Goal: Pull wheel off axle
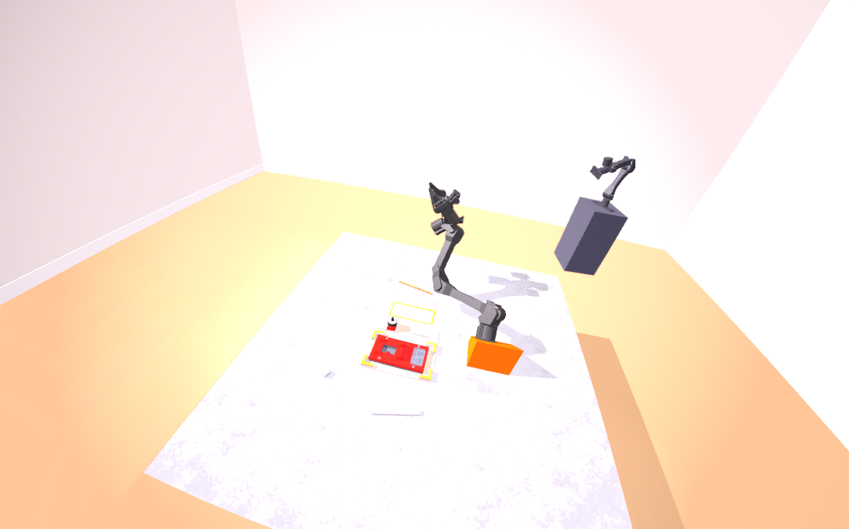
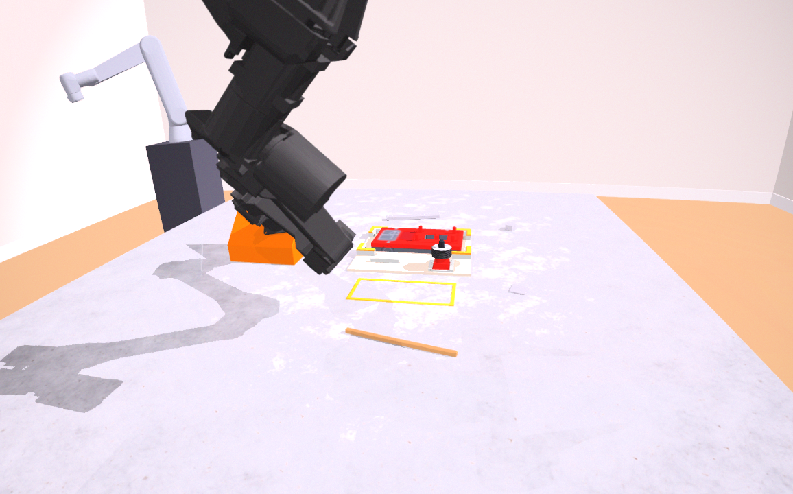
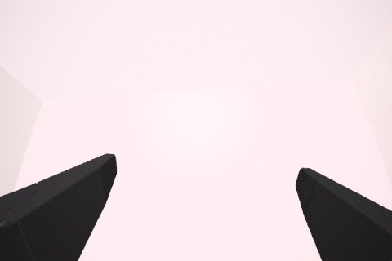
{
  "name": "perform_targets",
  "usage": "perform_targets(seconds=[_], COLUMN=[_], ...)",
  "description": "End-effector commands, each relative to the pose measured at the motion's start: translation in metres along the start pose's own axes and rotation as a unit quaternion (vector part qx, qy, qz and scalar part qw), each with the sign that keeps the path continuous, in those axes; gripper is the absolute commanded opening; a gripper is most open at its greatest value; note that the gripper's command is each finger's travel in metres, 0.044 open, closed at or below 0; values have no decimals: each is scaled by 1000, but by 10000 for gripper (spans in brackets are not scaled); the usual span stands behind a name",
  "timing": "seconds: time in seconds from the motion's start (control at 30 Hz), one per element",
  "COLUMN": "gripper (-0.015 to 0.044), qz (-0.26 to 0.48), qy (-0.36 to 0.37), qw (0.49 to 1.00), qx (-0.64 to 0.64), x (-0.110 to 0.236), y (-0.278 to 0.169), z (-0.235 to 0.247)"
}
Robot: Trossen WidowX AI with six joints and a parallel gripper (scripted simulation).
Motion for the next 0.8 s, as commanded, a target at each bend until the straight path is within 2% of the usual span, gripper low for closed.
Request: perform_targets(seconds=[0.0, 0.1, 0.4, 0.77], gripper=[374, 300, 300, 300], qz=[-2, -23, -80, -90], qy=[-1, -11, -28, 3], qw=[1000, 1000, 994, 988], qx=[-2, -18, 65, 124], x=[0, 5, 29, 32], y=[1, 24, 137, 210], z=[0, 3, 35, 98])
Point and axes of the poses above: the point midway between the two fingers, 35 mm back from their tips, its own x axis back along the fingers, its own z axis across the jaws, y = z × x, the point moved 7 cm from there along x, back along the fingers, and after that the axes turned 11 degrees about -x, right-handed, at the moved point
